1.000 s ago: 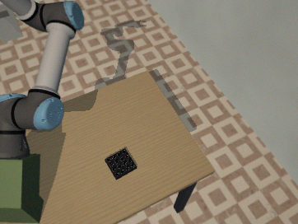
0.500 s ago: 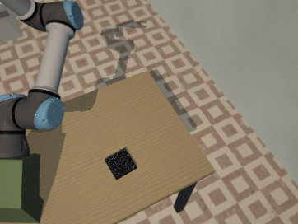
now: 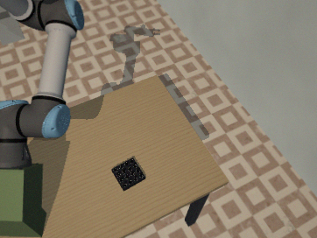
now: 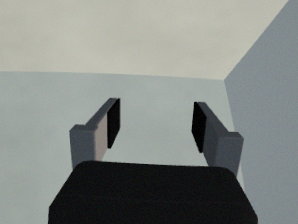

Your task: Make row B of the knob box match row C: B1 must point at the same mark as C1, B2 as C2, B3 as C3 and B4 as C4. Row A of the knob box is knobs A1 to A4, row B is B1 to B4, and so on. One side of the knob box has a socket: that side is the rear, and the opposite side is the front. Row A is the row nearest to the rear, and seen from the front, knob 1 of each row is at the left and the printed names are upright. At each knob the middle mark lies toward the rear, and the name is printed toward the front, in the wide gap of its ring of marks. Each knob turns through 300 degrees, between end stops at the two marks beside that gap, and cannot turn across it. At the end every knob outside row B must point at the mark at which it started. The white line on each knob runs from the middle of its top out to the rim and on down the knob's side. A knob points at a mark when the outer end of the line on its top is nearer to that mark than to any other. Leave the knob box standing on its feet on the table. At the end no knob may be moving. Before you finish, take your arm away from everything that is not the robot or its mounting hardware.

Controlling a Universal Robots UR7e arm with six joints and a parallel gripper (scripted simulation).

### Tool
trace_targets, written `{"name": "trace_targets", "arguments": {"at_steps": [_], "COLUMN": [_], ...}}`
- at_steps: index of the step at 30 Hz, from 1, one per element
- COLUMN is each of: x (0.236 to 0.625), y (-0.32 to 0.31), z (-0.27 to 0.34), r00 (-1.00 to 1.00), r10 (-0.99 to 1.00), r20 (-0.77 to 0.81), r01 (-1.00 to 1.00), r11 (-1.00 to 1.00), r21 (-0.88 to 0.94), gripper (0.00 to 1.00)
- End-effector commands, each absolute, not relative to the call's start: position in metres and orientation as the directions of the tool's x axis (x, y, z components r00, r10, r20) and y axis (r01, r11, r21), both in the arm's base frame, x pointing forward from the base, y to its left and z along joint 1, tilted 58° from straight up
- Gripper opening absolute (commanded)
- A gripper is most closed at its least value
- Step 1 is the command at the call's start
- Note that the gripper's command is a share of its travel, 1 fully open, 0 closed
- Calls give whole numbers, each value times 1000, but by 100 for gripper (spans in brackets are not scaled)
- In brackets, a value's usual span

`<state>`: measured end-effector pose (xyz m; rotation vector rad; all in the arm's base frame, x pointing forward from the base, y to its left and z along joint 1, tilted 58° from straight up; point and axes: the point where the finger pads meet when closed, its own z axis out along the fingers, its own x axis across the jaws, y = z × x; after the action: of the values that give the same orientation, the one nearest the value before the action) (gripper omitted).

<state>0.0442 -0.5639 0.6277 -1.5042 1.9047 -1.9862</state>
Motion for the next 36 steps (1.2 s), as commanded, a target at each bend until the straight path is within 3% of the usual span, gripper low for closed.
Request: {"name": "trace_targets", "arguments": {"at_steps": [1,23,36], "x": [73,193,285], "y": [-583,-589,-547], "z": [578,420,309], "r00": [-530,-403,-261], "r10": [-671,-886,-965], "r20": [518,229,18], "r01": [-526,-432,-439], "r11": [-219,-36,102], "r21": [-822,-901,-893], "gripper": [100,100,100]}}
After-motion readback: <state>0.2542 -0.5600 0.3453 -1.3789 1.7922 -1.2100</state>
